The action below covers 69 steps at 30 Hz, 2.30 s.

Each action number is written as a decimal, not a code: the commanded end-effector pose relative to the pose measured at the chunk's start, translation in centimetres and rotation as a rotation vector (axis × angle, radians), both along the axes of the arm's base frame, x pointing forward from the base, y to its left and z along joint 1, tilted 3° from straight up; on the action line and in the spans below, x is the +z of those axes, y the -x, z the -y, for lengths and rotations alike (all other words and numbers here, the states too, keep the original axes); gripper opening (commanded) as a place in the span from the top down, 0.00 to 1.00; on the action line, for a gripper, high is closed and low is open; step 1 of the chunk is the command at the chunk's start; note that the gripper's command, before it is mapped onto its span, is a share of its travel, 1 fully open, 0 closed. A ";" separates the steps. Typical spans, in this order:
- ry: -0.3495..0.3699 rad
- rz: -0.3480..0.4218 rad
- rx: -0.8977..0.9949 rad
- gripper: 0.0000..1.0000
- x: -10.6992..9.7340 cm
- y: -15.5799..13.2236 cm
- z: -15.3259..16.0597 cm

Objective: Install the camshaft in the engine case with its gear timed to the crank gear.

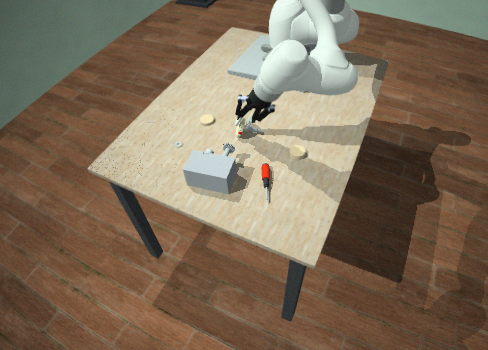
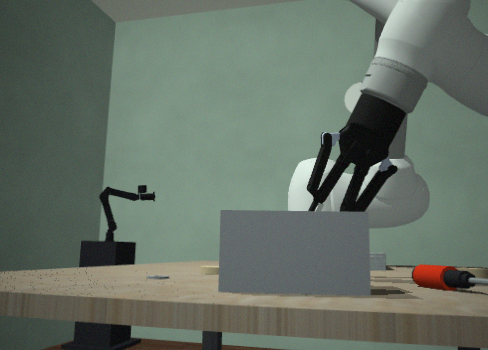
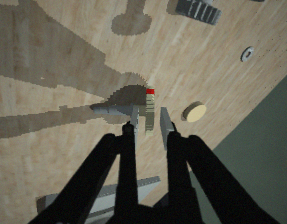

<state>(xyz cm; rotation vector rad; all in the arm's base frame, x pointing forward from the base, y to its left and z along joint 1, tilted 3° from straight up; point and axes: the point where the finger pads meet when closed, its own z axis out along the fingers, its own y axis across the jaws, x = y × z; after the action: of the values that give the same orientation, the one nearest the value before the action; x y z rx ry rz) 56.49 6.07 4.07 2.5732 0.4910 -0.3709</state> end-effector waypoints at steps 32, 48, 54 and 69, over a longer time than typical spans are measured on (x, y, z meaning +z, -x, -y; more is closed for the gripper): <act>0.000 0.000 0.000 0.79 0.0 0.0 0.0; 0.000 0.000 0.000 0.95 0.0 0.0 0.0; 0.000 0.000 0.000 0.95 0.0 0.0 0.0; 0.000 0.000 0.000 0.95 0.0 0.0 0.0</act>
<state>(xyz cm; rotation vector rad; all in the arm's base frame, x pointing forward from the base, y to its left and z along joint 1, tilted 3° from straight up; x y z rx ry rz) 56.48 6.04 4.03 2.5731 0.4910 -0.3708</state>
